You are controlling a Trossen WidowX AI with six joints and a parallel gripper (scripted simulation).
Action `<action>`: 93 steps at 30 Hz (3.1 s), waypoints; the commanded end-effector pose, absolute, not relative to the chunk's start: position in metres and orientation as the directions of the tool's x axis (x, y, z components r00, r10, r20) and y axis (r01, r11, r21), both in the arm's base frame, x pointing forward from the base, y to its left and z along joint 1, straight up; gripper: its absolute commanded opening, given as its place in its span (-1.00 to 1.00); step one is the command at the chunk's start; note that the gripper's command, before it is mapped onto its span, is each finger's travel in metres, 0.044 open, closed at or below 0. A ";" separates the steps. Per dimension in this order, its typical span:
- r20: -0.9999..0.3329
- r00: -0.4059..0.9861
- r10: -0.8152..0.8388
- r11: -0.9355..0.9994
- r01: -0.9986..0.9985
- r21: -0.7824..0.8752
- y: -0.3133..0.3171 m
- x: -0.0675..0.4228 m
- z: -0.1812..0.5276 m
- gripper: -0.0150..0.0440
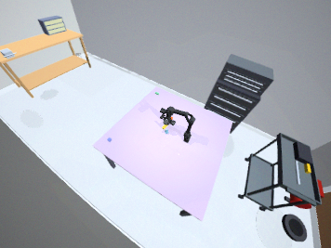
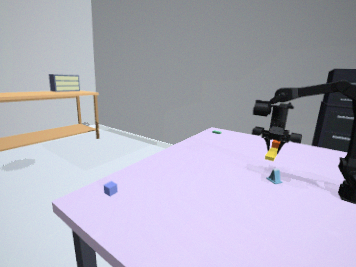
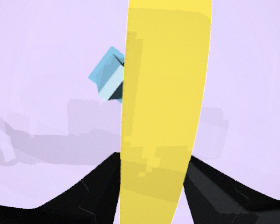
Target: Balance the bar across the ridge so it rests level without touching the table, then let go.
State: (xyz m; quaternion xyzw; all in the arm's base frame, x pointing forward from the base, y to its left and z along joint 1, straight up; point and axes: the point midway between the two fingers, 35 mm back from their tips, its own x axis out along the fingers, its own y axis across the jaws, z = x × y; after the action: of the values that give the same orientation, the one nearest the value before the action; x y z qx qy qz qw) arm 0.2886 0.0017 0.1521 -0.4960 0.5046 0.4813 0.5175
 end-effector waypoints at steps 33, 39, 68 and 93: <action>-1.000 0.022 0.005 -0.793 -0.608 -0.017 0.055 0.242 0.141 -0.49; -1.000 0.021 0.005 -0.793 -0.608 -0.017 0.054 0.242 0.131 -0.49; -1.000 0.021 0.005 -0.793 -0.608 -0.017 0.051 0.241 0.108 -0.49; -1.000 0.021 0.005 -0.793 -0.608 -0.017 0.051 0.241 0.106 -0.49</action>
State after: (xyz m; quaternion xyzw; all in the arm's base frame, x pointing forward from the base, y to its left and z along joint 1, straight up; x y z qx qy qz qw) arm 0.2405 0.0512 0.1060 -0.6754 0.2259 0.6625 0.2321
